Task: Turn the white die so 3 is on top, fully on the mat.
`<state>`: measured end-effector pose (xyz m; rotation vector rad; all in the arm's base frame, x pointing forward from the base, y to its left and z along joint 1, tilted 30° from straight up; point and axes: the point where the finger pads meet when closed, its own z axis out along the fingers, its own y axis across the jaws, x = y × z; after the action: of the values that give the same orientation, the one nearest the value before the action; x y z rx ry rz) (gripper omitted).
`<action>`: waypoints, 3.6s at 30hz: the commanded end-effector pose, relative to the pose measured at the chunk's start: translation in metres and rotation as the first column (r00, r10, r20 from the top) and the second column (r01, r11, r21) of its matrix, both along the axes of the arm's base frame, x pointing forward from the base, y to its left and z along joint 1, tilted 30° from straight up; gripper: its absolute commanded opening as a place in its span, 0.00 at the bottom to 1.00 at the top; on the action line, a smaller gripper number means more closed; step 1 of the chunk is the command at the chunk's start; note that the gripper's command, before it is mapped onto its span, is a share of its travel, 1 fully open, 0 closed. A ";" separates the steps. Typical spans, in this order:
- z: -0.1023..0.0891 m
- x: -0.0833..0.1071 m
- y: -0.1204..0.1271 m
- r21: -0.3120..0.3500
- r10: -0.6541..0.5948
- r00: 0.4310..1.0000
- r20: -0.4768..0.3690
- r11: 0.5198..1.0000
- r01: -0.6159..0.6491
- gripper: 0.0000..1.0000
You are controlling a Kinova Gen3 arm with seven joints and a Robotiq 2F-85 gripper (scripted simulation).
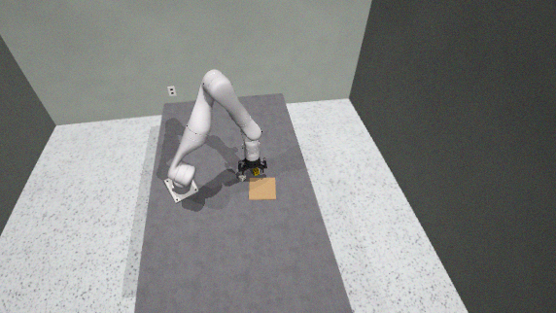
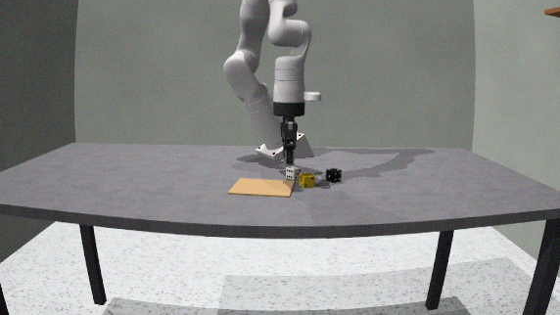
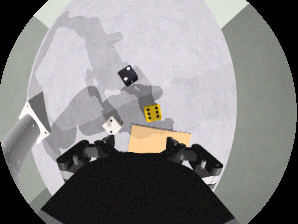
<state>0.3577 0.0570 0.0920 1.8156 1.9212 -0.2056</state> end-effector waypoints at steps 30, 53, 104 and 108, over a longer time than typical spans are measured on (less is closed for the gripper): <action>0.000 0.011 0.001 -0.002 -0.007 1.000 0.005 1.000 0.007 1.00; -0.015 -0.006 0.021 -0.002 -0.007 1.000 0.005 1.000 0.007 1.00; -0.044 -0.040 0.061 -0.002 -0.007 1.000 0.005 1.000 0.007 1.00; -0.044 -0.040 0.061 -0.002 -0.007 1.000 0.005 1.000 0.007 1.00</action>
<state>0.3177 0.1174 0.0479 1.8208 1.9103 -0.2069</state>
